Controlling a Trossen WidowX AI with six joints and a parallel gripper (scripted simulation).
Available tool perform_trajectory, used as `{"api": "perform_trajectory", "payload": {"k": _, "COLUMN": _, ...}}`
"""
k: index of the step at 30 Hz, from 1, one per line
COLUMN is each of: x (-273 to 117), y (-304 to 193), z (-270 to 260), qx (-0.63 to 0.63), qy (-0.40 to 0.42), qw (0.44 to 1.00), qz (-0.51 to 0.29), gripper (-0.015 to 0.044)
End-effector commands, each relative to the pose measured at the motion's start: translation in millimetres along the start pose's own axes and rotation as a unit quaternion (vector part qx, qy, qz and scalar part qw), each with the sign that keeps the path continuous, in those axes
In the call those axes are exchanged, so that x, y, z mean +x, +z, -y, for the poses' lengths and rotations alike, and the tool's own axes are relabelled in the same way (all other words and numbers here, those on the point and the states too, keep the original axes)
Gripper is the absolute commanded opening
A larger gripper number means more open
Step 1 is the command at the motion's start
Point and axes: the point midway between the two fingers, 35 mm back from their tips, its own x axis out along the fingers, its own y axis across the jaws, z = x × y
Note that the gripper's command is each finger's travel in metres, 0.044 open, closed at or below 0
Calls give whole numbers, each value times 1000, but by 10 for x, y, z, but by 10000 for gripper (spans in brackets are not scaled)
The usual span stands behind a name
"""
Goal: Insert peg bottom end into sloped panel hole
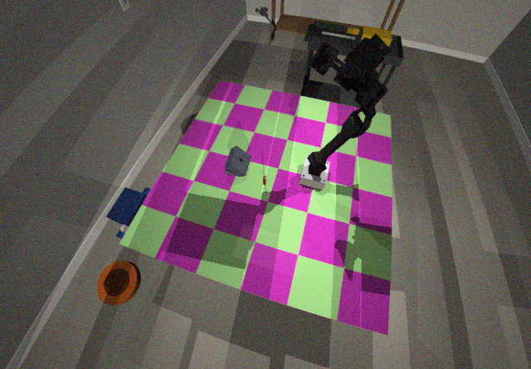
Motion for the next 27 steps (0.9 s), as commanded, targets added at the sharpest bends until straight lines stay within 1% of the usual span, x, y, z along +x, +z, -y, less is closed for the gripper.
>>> {"api": "perform_trajectory", "payload": {"k": 1, "x": 2, "y": -6, "z": 3, "qx": 1, "qy": 0, "qw": 1000, "qz": -1, "gripper": 426}}
{"api": "perform_trajectory", "payload": {"k": 2, "x": 9, "y": -24, "z": 13, "qx": 3, "qy": -1, "qw": 1000, "qz": -3, "gripper": 440}}
{"api": "perform_trajectory", "payload": {"k": 5, "x": 53, "y": -151, "z": 82, "qx": 17, "qy": -9, "qw": 1000, "qz": -17, "gripper": 440}}
{"api": "perform_trajectory", "payload": {"k": 10, "x": 158, "y": -521, "z": 262, "qx": 56, "qy": -30, "qw": 996, "qz": -59, "gripper": 440}}
{"api": "perform_trajectory", "payload": {"k": 18, "x": 222, "y": -982, "z": 547, "qx": 78, "qy": -75, "qw": 988, "qz": -109, "gripper": 440}}
{"api": "perform_trajectory", "payload": {"k": 27, "x": 242, "y": -1765, "z": 880, "qx": 146, "qy": -131, "qw": 962, "qz": -192, "gripper": 440}}
